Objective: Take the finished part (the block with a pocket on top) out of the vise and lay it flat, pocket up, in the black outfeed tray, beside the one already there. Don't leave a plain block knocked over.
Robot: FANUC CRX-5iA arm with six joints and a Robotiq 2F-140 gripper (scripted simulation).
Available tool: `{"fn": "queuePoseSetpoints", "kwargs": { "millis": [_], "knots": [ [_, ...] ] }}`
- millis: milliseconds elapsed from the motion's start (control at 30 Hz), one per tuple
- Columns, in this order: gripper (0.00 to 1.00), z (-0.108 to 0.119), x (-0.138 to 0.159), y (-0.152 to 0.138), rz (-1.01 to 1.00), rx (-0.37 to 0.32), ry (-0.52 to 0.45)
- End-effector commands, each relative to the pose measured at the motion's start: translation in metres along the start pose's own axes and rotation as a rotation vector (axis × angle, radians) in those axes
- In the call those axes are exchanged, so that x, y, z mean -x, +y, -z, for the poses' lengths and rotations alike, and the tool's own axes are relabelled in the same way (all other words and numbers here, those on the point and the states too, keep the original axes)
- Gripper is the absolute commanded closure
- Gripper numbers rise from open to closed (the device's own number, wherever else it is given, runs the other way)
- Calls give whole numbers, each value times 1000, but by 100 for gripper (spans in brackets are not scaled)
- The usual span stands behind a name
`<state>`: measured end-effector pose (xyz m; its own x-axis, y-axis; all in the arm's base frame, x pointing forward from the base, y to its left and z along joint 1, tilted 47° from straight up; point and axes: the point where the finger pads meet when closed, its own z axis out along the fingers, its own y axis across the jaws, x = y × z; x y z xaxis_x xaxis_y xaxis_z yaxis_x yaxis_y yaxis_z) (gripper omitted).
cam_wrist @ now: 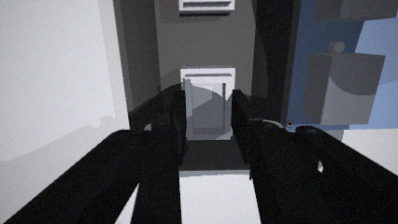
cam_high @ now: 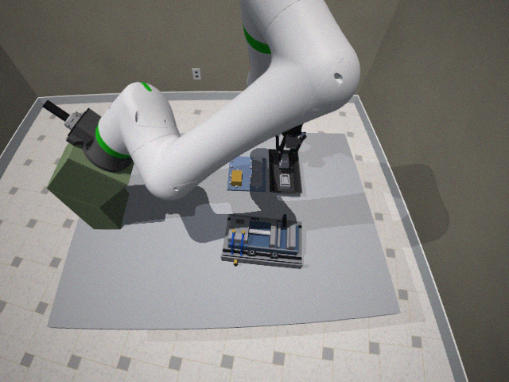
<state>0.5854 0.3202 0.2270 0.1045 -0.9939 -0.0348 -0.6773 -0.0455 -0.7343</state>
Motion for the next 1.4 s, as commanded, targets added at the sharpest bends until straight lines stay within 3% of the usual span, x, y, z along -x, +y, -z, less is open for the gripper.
{"fn": "queuePoseSetpoints", "kwargs": {
  "millis": [0,1367],
  "knots": [
    [90,1,0,-1,0,-1,-1],
    [90,-7,0,-1,0,-1,-1]
  ]
}}
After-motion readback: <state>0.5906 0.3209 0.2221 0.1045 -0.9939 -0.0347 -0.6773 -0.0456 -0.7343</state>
